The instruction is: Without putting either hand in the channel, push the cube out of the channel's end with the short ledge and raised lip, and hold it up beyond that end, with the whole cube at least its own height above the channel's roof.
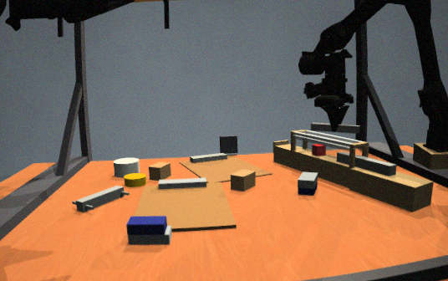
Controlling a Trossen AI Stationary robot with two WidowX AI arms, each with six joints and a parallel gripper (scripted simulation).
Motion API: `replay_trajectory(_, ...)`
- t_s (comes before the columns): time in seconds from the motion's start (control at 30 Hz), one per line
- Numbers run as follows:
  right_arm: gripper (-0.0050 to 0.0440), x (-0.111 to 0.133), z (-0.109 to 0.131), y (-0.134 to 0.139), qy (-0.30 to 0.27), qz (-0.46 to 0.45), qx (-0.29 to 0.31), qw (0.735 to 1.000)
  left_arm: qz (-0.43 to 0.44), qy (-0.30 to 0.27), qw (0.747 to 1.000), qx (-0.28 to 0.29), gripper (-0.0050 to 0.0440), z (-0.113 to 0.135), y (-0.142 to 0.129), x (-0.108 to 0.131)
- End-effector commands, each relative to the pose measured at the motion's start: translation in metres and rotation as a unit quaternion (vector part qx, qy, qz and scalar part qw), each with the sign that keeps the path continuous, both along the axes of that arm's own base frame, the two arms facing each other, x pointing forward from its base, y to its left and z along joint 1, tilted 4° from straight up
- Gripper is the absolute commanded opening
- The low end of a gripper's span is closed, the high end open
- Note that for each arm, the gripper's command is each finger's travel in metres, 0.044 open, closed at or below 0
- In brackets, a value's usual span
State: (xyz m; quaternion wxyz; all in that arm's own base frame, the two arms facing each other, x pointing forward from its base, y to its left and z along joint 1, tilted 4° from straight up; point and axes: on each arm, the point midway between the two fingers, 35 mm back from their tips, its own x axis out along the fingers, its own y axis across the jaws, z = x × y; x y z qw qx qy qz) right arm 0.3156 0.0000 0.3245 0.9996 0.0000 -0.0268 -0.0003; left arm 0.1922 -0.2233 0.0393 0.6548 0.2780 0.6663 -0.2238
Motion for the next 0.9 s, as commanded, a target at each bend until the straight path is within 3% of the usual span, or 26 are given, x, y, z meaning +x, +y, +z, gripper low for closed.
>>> replay_trajectory(0.0,0.04,-0.002,0.006,0.0,-0.008,-0.001,0.003,1.0,0.003,-0.011,1.0,-0.018,0.0,0.014,-0.006,0.003)
replay_trajectory(0.27,0.04,-0.002,0.006,0.0,-0.008,-0.001,0.003,1.0,-0.011,-0.038,0.998,-0.043,0.0,0.035,0.008,0.03)
replay_trajectory(0.57,0.04,-0.002,0.006,0.0,-0.008,-0.001,0.003,1.0,-0.063,-0.13,0.986,-0.083,0.0,0.099,0.07,0.091)
replay_trajectory(0.73,0.04,-0.002,0.006,0.0,-0.008,-0.001,0.003,1.0,-0.087,-0.189,0.975,-0.077,0.0,0.134,0.112,0.111)
replay_trajectory(0.8,0.04,-0.002,0.006,0.0,-0.008,-0.001,0.003,1.0,-0.087,-0.189,0.975,-0.077,0.0,0.134,0.112,0.111)
replay_trajectory(0.87,0.04,-0.002,0.006,0.0,-0.008,-0.001,0.003,1.0,-0.096,-0.212,0.97,-0.068,0.0,0.148,0.13,0.116)
